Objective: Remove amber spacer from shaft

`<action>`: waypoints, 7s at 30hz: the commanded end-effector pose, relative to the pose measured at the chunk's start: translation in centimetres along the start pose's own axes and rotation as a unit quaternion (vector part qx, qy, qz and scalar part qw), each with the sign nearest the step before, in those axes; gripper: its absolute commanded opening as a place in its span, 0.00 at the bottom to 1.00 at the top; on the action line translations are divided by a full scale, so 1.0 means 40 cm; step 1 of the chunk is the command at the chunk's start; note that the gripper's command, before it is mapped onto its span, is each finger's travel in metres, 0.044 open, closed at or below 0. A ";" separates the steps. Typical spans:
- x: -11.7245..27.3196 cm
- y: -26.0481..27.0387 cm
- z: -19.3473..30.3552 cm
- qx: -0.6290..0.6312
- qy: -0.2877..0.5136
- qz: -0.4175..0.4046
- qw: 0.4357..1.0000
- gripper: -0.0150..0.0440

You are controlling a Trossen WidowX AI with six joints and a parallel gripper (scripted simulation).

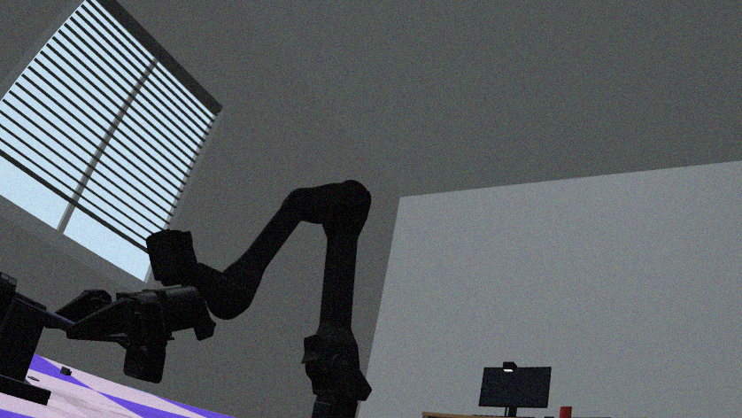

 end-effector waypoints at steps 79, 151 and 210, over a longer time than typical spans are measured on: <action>-0.014 -0.005 -0.014 -0.003 0.000 -0.002 1.000 0.25; 0.008 -0.008 -0.027 -0.003 -0.001 -0.001 1.000 0.25; 0.020 -0.010 -0.034 -0.003 -0.001 -0.001 1.000 0.25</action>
Point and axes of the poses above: the point midway between the two fingers, 35 mm back from their tips, its own x axis back along the fingers, its own y axis across the jaws, z = x × y, the point moved 7 cm from there along x, back along the fingers, and after that the axes turned 15 degrees about x, right-handed, at the moved point
